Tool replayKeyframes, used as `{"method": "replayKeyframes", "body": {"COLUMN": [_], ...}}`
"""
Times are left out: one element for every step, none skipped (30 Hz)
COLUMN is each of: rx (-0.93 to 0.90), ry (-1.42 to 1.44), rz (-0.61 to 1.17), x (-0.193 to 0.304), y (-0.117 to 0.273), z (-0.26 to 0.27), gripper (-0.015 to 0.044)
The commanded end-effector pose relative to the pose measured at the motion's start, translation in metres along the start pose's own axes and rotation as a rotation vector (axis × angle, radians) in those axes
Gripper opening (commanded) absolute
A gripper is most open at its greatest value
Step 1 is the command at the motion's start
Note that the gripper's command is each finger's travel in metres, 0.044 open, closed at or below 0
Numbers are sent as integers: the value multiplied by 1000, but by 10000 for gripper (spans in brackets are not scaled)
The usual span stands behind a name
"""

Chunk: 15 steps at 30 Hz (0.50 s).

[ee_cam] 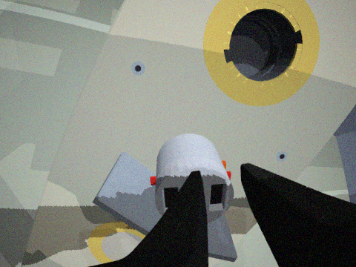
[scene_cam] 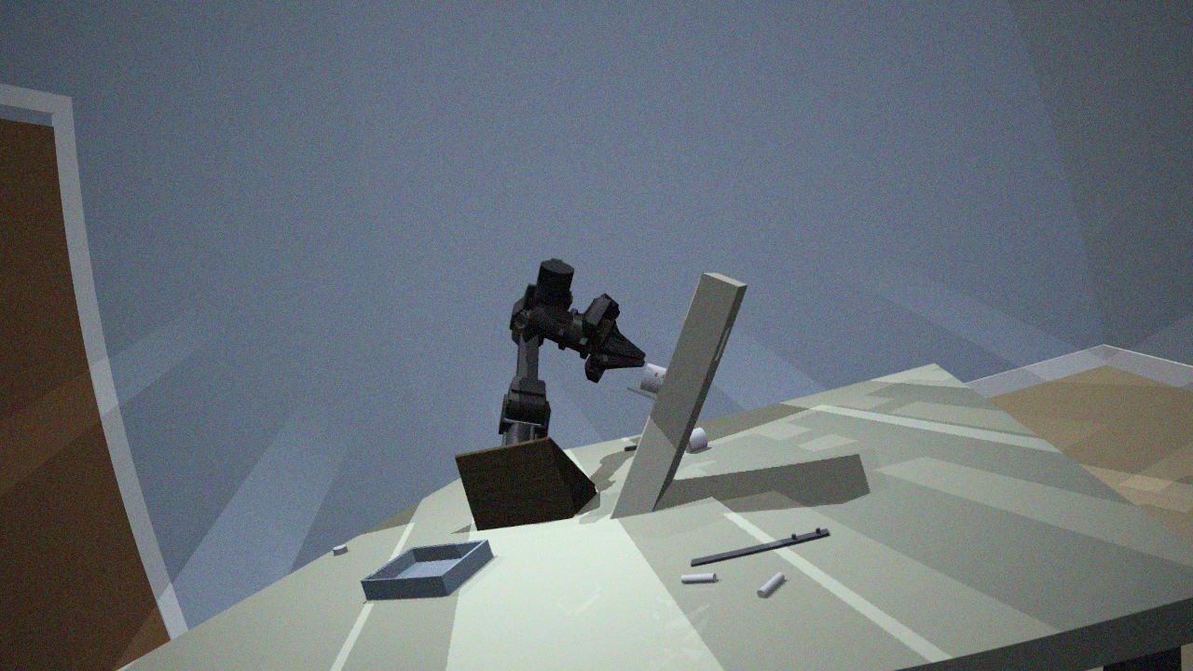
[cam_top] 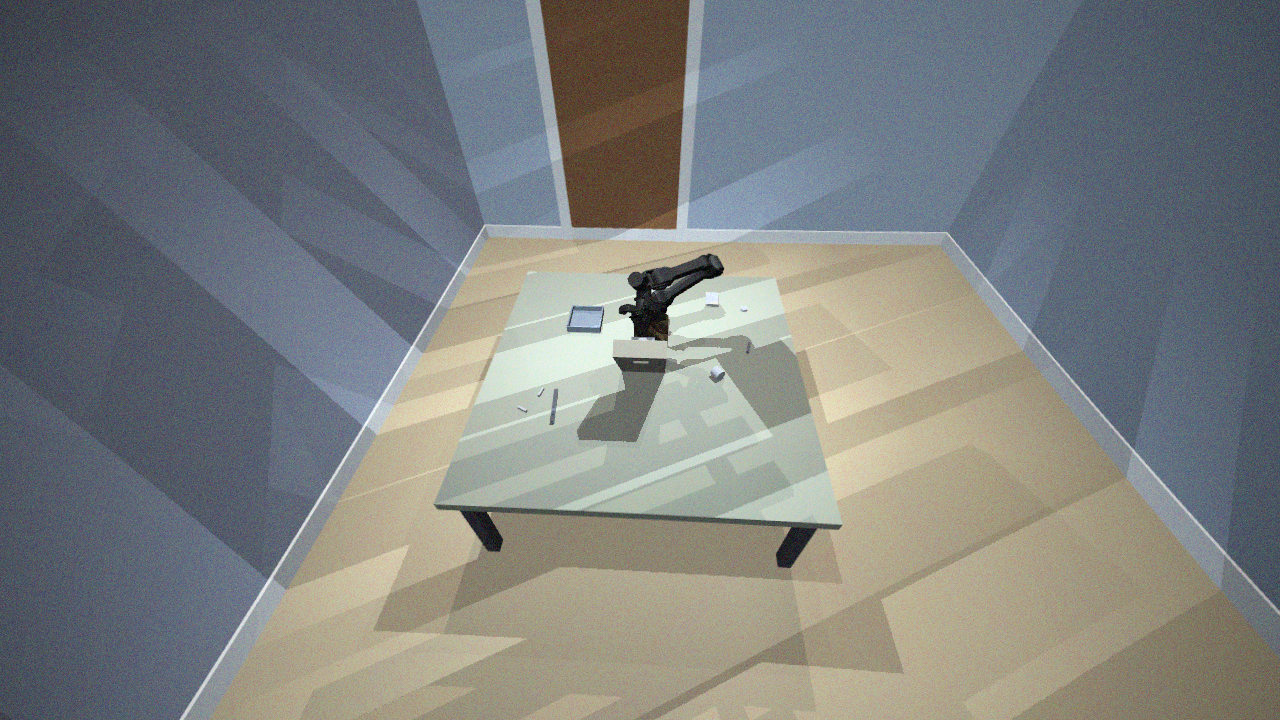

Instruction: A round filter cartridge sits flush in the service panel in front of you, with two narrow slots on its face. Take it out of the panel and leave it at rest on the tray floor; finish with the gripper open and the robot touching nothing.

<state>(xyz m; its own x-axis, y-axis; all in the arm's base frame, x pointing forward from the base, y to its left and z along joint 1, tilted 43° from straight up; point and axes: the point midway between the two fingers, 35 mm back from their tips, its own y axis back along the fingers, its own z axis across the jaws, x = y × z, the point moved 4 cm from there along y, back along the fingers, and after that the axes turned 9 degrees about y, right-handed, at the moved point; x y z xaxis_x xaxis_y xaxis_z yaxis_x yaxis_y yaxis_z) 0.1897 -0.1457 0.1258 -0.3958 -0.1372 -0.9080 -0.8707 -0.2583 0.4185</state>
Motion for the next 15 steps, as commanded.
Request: {"method": "replayKeyframes", "body": {"rx": [0,1,3,4,4,4,4,4,4,4,4,4,4,4,4], "ry": [0,3,12,15,15,15,15,16,16,16,16,16,16,16,16], "rz": [0,-2,-6,-8,-8,-8,-8,-8,-8,-8,-8,-8,-8,-8,-8], "x": [0,1,2,3,1,-2,-8,-16,-23,-31,-38,-44,-47,-48,-48], "y": [0,0,0,0,0,1,2,3,5,6,7,8,9,9,9], "z": [0,1,4,5,3,-1,-8,-16,-25,-33,-41,-48,-52,-53,-53], "gripper": [99,99,99,99,99,99,99,99,99,99,99,99,99,99,99]}}
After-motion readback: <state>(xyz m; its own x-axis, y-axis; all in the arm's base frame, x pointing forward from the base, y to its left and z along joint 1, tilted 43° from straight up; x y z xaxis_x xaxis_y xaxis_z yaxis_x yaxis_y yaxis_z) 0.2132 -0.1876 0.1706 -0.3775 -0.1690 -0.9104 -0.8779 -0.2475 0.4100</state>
